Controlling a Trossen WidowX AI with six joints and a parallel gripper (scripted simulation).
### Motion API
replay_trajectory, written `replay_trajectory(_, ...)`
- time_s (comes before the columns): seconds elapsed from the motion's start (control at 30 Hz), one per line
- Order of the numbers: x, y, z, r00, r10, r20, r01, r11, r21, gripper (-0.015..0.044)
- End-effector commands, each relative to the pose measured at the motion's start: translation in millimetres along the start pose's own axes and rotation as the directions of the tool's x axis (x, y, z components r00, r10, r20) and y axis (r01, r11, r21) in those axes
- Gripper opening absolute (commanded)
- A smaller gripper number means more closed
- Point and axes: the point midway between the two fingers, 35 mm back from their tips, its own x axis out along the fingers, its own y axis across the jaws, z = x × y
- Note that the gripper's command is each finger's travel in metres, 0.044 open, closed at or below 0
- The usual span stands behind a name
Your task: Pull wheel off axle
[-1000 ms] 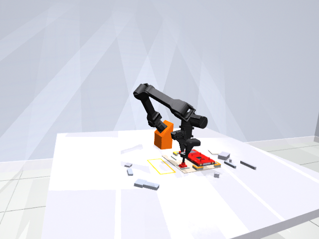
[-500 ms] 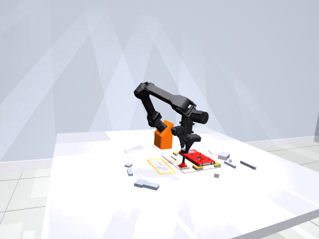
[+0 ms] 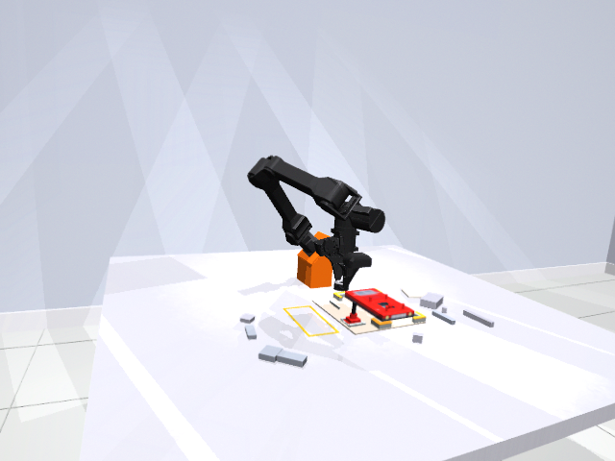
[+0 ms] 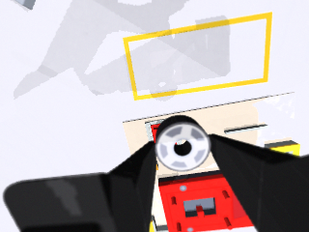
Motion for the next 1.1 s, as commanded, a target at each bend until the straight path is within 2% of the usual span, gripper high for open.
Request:
replay_trajectory(0.0,-1,-9,16,1.0,-0.002,0.003,0.002,1.0,-0.006,0.0)
replay_trajectory(0.57,-3,-43,65,1.0,-0.004,0.007,0.004,1.0,-0.002,0.0)
replay_trajectory(1.07,44,-40,64,1.0,-0.004,0.004,0.004,1.0,-0.001,0.0)
